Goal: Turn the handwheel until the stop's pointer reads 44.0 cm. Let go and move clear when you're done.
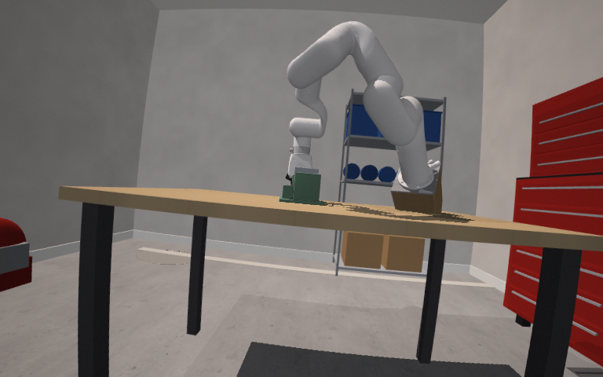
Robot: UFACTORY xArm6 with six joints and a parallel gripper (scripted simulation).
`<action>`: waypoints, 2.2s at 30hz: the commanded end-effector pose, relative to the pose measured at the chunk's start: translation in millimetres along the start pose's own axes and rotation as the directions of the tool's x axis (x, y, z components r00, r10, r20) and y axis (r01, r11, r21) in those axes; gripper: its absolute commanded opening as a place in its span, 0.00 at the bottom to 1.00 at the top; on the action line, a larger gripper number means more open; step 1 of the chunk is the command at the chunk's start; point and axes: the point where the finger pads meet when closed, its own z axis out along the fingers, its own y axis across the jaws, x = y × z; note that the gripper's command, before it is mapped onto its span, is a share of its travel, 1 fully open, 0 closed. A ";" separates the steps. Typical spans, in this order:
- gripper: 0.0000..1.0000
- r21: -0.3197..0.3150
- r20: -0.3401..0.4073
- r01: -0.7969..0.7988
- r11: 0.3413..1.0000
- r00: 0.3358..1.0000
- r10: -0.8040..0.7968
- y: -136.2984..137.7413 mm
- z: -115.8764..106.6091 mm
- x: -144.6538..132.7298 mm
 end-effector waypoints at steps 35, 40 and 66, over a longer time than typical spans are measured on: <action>0.06 0.005 -0.004 0.003 1.000 1.000 -0.003 36.8 -12.2 0.8; 0.06 0.005 -0.004 0.003 1.000 1.000 -0.003 38.2 -14.1 0.8; 0.06 0.005 -0.004 0.004 1.000 1.000 -0.003 43.0 -24.7 0.8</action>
